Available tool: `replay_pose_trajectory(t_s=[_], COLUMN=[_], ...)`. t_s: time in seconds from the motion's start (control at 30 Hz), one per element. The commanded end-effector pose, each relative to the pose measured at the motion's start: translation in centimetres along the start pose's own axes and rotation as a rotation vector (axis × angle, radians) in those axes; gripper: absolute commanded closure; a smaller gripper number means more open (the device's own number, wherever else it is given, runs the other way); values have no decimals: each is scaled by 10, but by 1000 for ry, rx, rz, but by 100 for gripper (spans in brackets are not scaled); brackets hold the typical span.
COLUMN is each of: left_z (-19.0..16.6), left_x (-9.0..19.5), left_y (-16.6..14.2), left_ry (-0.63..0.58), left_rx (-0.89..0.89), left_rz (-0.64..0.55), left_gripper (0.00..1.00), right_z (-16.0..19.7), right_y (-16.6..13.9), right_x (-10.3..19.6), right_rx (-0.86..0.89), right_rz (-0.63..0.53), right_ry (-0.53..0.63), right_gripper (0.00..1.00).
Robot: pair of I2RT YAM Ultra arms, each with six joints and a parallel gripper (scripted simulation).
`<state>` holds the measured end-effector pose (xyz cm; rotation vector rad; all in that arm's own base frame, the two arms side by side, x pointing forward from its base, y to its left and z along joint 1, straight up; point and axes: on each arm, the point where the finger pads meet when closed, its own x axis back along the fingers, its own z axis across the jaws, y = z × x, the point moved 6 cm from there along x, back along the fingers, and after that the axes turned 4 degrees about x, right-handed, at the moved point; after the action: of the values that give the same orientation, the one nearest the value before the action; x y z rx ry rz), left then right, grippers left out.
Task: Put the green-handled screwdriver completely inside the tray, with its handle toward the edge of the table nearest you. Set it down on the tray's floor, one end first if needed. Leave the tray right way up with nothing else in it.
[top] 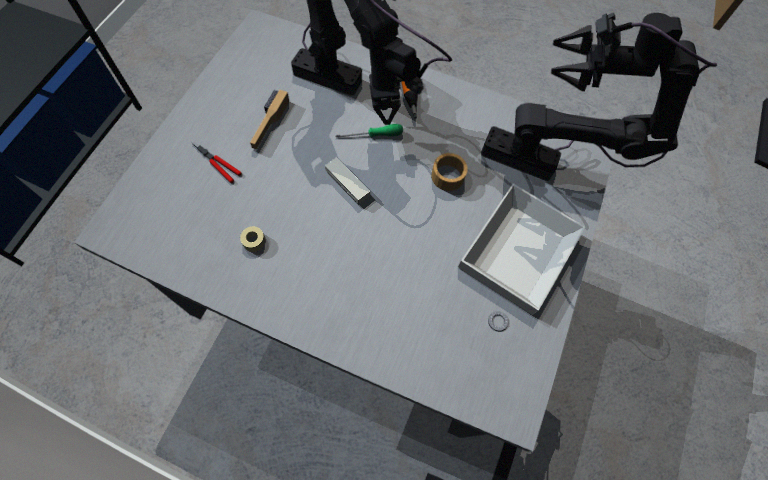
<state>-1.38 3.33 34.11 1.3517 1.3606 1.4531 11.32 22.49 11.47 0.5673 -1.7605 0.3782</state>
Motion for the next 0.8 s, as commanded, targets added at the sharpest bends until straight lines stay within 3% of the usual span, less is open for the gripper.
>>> replay_pose_trajectory(t_s=[0.0,0.17,0.37,0.43,0.57,0.77], left_z=[0,-1,0,0,3,7], left_x=[2,-22,-88,-88,-150,-237], left_y=[12,41,81,81,101,100], left_ry=[10,21,48,48,77,111], left_rx=[9,35,74,74,105,137], left_rz=[-35,-14,116,116,219,379], left_gripper=[34,38,38,38,38,38], right_z=[8,9,27,27,59,111], right_y=[-4,-14,-39,-39,-63,-95], right_x=[18,66,152,152,204,247], right_rx=[-54,-256,-537,-537,-714,-889], right_rz=[13,-38,-211,-211,-353,-547], right_ry=[43,-15,-174,-174,-274,-379], right_gripper=[35,35,35,35,35,35])
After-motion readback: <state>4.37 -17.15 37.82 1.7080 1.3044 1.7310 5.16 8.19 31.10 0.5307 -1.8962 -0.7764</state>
